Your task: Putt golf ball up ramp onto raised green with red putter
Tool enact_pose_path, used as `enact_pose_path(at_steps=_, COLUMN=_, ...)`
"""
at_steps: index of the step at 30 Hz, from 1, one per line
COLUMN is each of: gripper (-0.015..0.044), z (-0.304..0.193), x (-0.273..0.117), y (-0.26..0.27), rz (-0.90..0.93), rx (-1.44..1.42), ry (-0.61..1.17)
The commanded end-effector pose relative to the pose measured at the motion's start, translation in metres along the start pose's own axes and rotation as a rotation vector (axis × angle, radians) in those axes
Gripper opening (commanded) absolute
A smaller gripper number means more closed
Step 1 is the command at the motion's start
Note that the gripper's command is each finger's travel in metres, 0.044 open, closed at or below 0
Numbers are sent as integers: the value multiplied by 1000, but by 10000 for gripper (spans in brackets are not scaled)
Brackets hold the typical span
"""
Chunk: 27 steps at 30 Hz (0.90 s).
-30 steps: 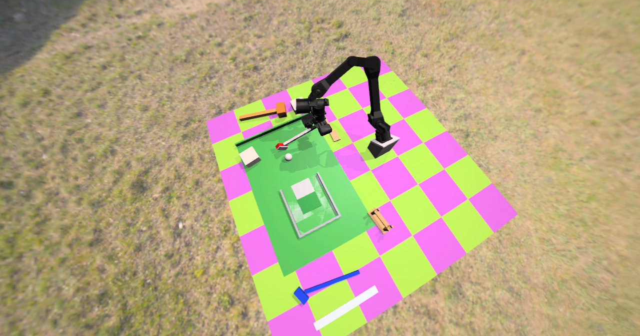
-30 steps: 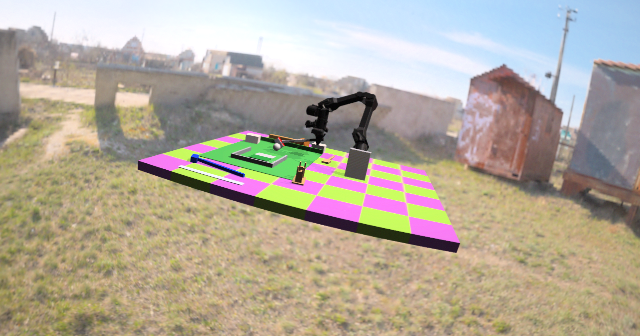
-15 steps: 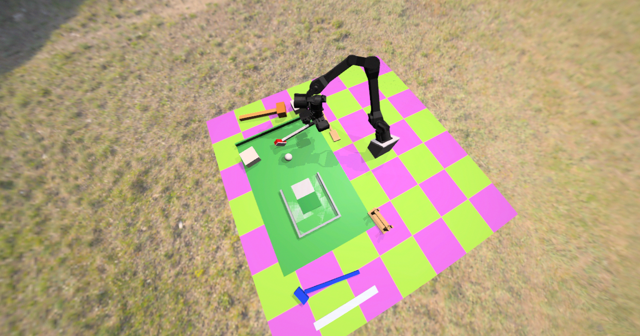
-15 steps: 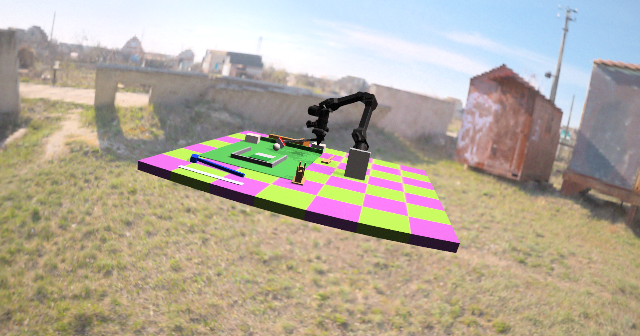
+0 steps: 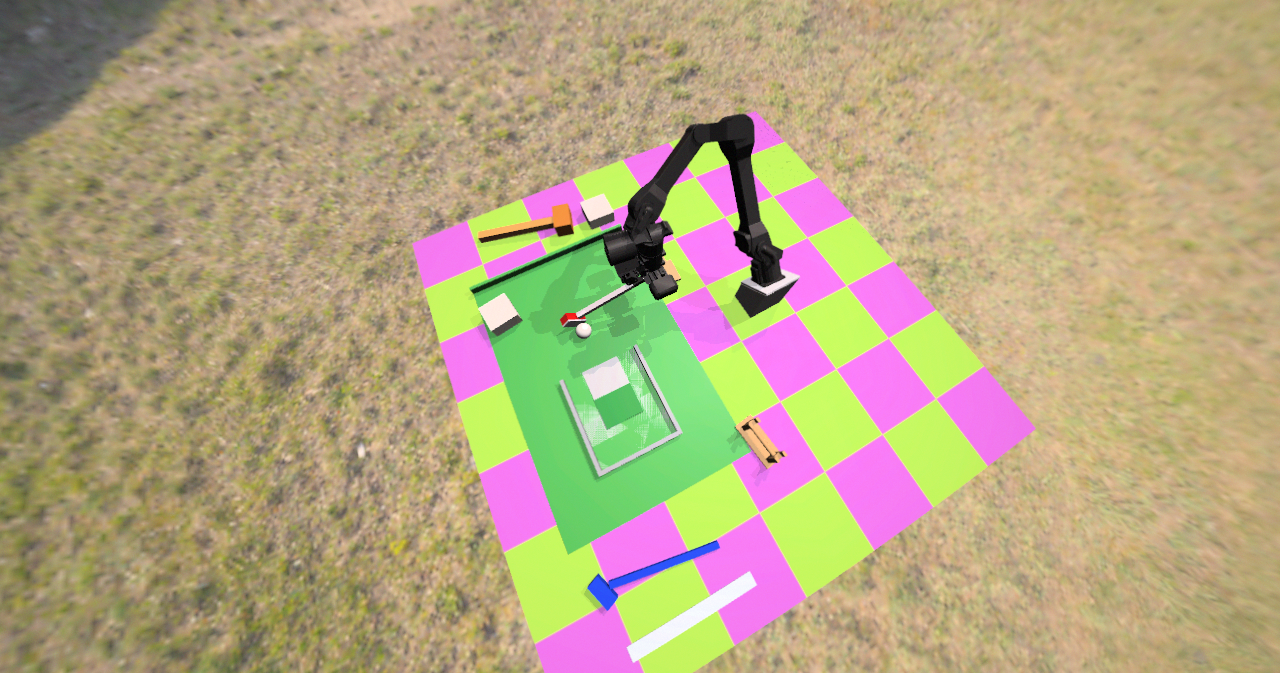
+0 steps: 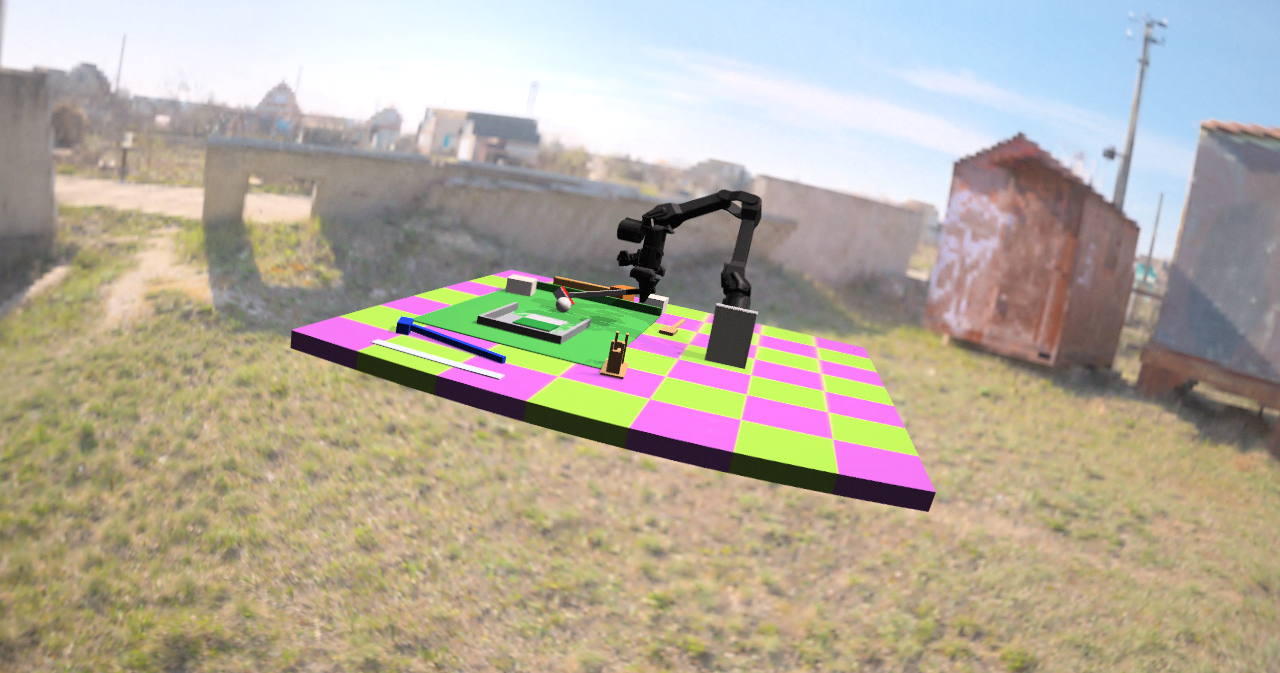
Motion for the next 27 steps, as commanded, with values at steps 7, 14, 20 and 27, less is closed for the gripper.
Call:
enact_pose_path(at_steps=7, gripper=0, z=-10, x=-8, y=27, rz=-12, rx=-1, ry=-4)
enact_pose_path(at_steps=14, gripper=0, z=-9, x=-45, y=28, rz=-10, rx=-1, ry=-3)
enact_pose_path(at_steps=20, gripper=0, z=-10, x=-59, y=28, rz=-11, rx=-1, ry=-3)
enact_pose_path(at_steps=27, gripper=0, z=-10, x=-51, y=29, rz=-11, rx=-9, ry=0)
Point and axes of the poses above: the point midway between the two fingers, 35 mm back from their tips, its own x axis out along the fingers, its own y axis across the jaws, z = x × y, the point moved 2 cm from there along -x, back along the fingers, and after that the axes turned 12 degrees about x, right-handed, at the moved point
